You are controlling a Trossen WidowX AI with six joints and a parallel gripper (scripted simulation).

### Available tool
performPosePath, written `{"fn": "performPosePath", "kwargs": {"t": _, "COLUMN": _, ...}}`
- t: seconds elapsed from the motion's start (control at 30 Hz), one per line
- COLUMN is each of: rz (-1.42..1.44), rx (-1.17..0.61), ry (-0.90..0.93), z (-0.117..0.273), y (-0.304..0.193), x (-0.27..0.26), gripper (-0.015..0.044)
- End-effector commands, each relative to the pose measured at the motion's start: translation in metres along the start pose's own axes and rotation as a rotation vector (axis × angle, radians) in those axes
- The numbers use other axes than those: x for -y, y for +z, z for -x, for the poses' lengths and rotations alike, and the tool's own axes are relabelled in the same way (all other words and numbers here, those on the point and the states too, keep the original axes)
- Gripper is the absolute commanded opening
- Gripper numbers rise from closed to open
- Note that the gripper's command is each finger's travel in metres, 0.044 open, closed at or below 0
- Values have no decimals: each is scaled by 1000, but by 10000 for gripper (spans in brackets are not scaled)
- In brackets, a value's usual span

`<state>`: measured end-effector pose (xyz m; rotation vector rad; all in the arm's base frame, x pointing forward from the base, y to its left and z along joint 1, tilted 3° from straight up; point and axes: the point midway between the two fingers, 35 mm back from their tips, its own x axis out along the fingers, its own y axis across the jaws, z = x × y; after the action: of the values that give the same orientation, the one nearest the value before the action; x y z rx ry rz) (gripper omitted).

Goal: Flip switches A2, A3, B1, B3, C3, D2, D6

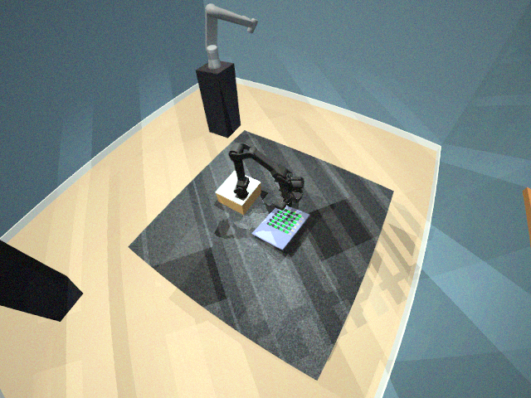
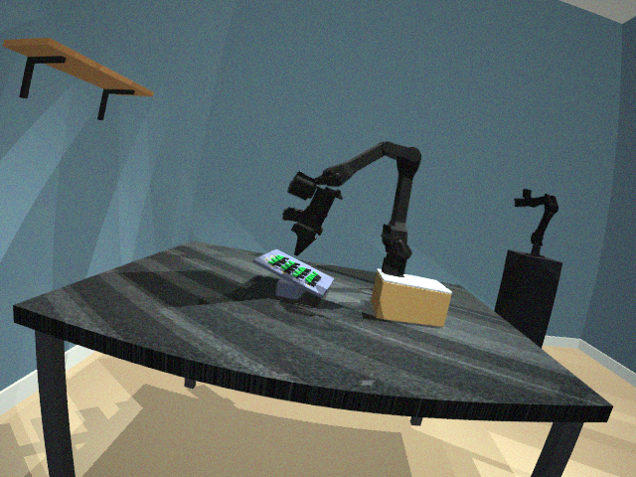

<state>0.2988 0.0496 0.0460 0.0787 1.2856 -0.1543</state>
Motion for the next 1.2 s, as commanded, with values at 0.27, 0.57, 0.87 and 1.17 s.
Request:
{"fn": "performPosePath", "kwargs": {"t": 0.27, "rz": -3, "rx": 1, "ry": -1, "z": 15, "y": 18, "x": 52, "gripper": 0}}
{"fn": "performPosePath", "kwargs": {"t": 0.57, "rz": -3, "rx": -24, "ry": -2, "z": -20, "y": 20, "x": 53, "gripper": 0}}
{"fn": "performPosePath", "kwargs": {"t": 0.87, "rz": -3, "rx": -24, "ry": -2, "z": -30, "y": 19, "x": 53, "gripper": 0}}
{"fn": "performPosePath", "kwargs": {"t": 1.17, "rz": -3, "rx": -23, "ry": -2, "z": -36, "y": 20, "x": 53, "gripper": 0}}
